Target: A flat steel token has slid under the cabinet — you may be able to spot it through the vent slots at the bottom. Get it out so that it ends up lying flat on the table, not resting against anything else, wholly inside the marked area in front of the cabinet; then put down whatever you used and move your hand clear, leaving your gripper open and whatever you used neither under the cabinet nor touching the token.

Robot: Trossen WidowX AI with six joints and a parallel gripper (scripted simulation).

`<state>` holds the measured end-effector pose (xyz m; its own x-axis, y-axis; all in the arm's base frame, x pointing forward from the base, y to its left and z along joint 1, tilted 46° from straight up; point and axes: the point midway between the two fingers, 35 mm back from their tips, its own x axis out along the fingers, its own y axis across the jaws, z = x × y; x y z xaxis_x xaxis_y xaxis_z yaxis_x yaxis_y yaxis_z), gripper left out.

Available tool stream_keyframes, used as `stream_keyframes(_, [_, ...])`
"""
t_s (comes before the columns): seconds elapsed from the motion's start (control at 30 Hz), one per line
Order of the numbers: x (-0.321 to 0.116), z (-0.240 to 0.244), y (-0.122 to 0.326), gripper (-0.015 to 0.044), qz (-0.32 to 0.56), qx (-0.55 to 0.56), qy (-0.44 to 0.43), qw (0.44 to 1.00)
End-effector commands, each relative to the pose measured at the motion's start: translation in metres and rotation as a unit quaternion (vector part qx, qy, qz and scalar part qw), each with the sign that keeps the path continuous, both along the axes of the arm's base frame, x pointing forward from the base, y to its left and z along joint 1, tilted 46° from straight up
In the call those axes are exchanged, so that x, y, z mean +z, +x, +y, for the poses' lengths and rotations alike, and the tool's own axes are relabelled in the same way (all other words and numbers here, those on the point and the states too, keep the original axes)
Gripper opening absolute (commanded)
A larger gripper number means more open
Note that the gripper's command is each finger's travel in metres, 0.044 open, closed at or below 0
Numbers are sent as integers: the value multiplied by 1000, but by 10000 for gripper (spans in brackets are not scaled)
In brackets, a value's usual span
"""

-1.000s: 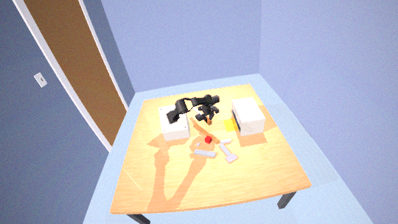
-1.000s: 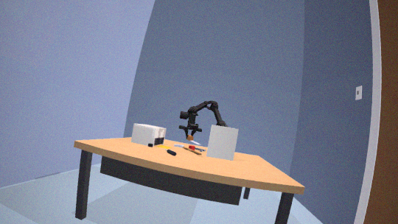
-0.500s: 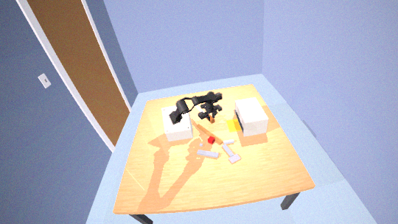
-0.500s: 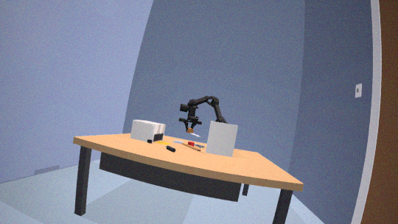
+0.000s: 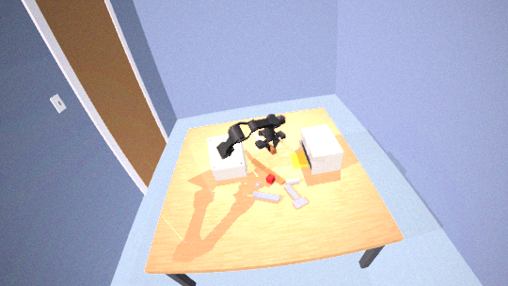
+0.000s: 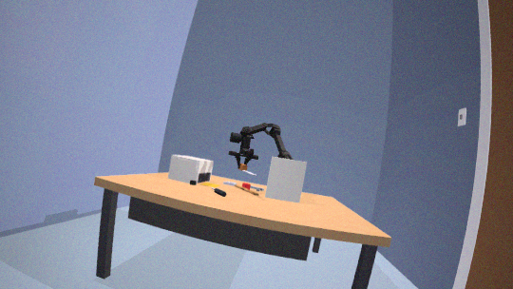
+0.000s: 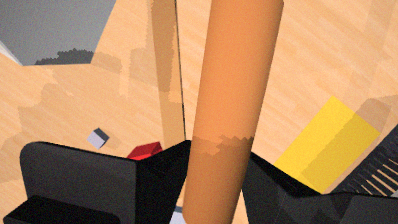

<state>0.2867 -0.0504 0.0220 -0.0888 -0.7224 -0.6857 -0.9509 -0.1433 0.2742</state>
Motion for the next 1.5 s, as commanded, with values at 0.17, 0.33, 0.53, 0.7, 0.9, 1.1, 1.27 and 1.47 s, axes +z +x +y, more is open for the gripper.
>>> stream_keyframes(0.17, [-5,10,7,0,-8,-3,8,1000])
stream_keyframes(0.33, [-11,16,4,0,-14,-9,7,1000])
stream_keyframes(0.53, [-19,24,1,0,-20,-14,7,1000])
stream_keyframes(0.7, [-26,31,-1,0,-22,-16,7,1000])
stream_keyframes(0.9, [-34,40,-4,0,-23,-17,7,1000])
stream_keyframes(1.1, [-42,48,-7,0,-24,-18,7,1000])
stream_keyframes(1.27, [-49,55,-9,0,-24,-18,7,1000])
stream_keyframes(1.47, [-57,63,-12,0,-24,-18,8,1000])
